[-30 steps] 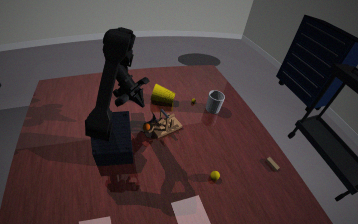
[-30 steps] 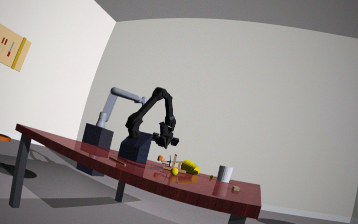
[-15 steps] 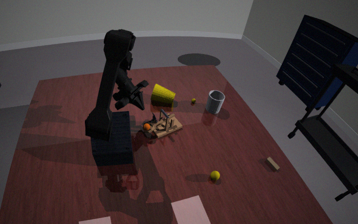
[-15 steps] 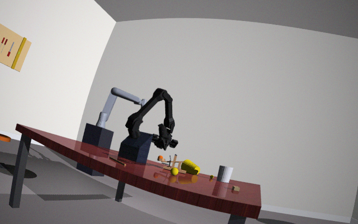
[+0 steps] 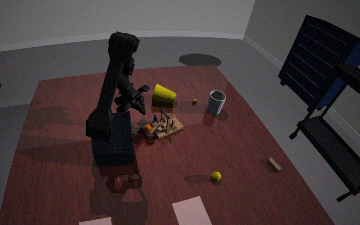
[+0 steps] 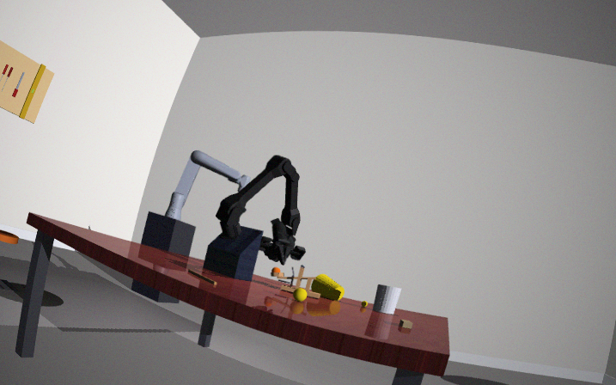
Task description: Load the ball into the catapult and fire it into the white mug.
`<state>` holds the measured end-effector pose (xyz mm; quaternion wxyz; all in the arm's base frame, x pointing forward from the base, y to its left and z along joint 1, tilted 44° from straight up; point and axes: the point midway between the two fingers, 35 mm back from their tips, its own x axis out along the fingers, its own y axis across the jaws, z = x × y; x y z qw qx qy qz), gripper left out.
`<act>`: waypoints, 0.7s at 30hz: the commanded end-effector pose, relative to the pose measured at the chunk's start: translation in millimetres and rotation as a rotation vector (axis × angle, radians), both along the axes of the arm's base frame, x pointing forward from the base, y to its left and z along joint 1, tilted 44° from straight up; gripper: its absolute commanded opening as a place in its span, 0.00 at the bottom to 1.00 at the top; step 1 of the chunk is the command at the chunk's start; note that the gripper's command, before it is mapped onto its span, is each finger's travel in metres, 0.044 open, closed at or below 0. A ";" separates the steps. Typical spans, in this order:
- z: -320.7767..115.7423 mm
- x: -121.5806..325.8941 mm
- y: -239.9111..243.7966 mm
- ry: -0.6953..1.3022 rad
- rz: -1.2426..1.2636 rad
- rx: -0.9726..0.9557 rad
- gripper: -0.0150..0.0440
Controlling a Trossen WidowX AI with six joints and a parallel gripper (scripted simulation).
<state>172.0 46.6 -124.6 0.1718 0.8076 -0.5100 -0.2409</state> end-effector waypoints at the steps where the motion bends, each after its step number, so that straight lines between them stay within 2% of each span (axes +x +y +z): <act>1: -4.1 0.2 -4.2 0.002 0.006 -0.002 0.25; 21: -26.6 -4.4 -28.3 0.000 0.006 -0.004 0.25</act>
